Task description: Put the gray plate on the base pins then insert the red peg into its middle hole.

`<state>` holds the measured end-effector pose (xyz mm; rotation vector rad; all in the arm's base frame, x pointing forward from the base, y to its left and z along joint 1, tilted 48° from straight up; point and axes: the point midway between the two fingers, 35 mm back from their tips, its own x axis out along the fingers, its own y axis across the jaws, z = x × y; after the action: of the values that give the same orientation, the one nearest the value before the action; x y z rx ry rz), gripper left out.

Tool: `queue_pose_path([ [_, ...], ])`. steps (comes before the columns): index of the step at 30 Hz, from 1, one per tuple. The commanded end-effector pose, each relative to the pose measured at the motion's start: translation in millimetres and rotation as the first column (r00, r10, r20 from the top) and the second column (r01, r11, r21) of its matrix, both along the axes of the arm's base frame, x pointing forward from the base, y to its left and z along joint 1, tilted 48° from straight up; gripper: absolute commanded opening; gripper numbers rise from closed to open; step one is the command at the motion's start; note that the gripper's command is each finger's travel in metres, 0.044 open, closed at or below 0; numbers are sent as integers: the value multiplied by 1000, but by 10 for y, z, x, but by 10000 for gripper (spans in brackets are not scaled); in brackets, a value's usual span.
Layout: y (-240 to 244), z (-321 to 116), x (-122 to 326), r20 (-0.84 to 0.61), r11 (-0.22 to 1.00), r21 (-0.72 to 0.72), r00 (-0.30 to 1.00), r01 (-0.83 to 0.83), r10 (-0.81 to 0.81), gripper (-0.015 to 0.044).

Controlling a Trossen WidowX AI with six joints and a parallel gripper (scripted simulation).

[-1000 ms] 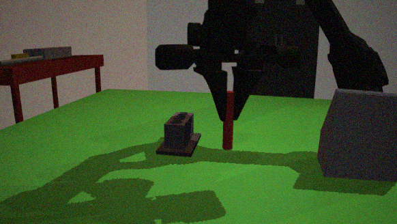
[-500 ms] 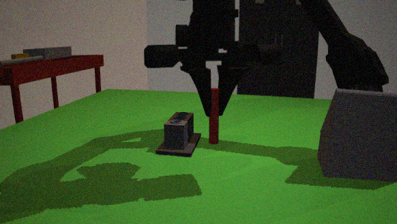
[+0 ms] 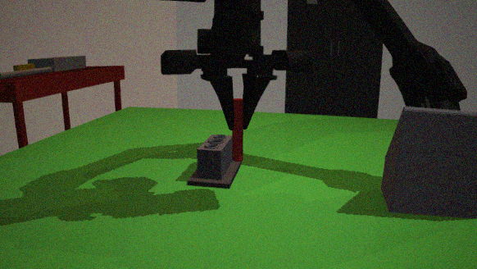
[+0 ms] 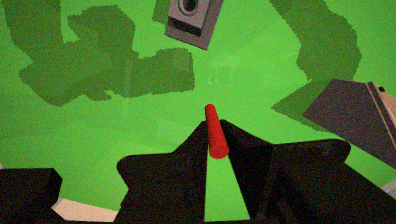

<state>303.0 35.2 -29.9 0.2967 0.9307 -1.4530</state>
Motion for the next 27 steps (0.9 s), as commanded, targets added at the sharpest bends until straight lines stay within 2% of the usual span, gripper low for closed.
queue_pose_path([
  [1,-72,121,104,12,1000,3,1000,-7,7,0],
  [27,-603,605,422,20,1000,-9,1000,-6,6,0],
])
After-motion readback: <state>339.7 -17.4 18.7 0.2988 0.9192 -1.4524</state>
